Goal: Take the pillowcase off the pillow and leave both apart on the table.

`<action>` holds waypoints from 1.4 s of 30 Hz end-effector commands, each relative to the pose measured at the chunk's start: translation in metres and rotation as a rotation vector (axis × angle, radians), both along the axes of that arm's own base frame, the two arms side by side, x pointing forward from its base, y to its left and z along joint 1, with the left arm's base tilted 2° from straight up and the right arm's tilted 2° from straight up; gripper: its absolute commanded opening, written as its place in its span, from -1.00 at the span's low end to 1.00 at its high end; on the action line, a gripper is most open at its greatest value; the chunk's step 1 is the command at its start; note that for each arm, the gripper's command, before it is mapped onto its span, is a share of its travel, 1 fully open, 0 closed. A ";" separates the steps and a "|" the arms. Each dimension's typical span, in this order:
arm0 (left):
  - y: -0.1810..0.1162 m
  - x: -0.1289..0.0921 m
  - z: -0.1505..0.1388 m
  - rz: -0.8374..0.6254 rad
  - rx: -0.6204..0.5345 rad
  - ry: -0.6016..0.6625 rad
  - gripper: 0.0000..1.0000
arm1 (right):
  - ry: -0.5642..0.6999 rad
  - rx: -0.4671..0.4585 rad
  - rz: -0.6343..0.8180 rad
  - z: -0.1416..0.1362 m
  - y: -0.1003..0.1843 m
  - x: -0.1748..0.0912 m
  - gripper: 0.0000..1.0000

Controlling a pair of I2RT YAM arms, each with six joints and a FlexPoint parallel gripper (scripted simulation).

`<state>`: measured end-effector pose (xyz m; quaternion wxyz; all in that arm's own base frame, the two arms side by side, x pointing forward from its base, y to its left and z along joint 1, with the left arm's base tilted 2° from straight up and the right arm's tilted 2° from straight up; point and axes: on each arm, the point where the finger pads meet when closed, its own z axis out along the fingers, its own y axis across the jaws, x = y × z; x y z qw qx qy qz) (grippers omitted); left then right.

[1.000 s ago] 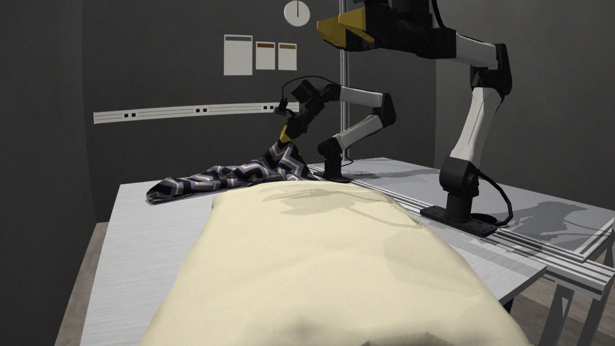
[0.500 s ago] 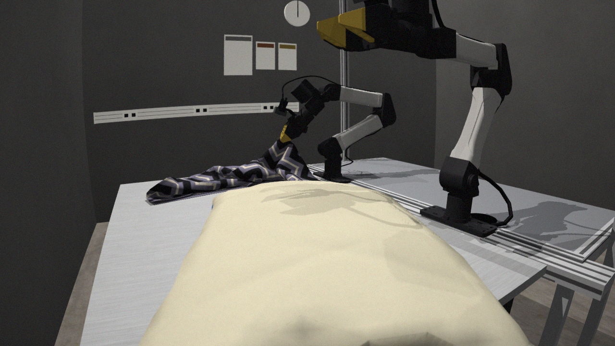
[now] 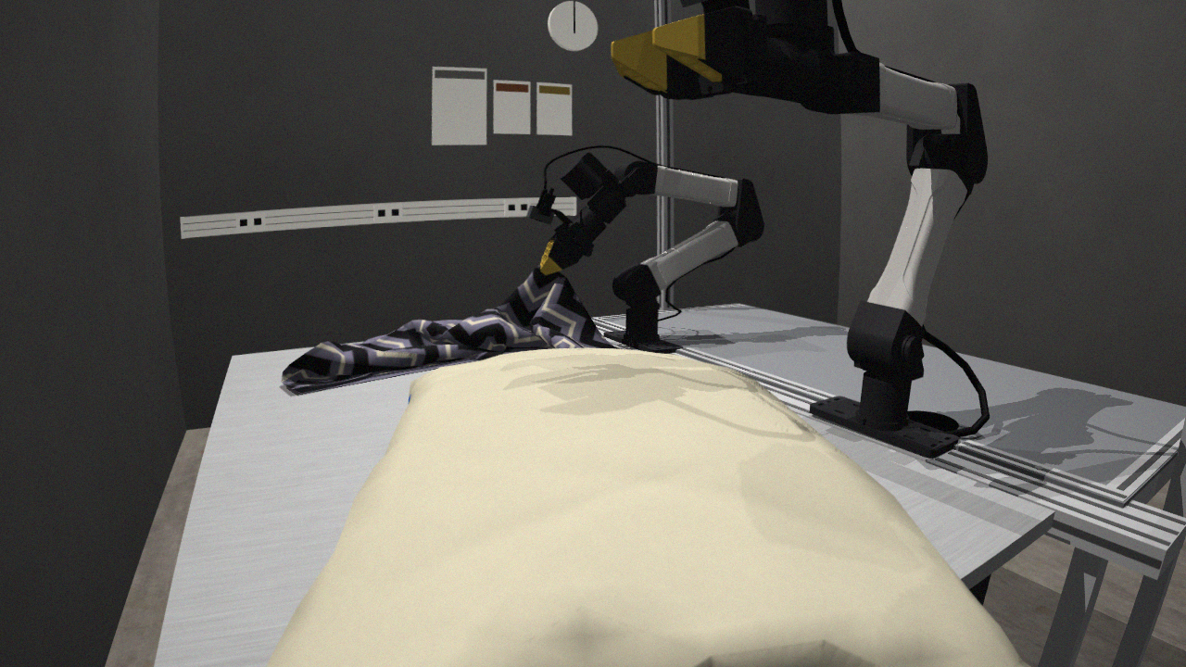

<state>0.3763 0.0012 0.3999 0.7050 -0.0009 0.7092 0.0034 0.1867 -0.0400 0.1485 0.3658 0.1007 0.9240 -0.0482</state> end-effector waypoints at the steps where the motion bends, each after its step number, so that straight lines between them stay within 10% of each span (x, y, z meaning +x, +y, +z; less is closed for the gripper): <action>1: -0.002 0.001 0.003 -0.008 0.007 0.001 0.20 | 0.015 0.002 0.003 -0.001 0.001 -0.002 -0.91; 36: -0.002 0.001 0.003 -0.008 0.007 0.001 0.20 | 0.015 0.002 0.003 -0.001 0.001 -0.002 -0.85; 37: -0.002 0.001 0.003 -0.008 0.007 0.001 0.20 | 0.015 0.002 0.003 -0.001 0.001 -0.002 0.20; 42: -0.002 0.001 0.003 -0.008 0.007 0.001 0.20 | 0.015 0.002 0.004 -0.001 0.001 -0.002 0.20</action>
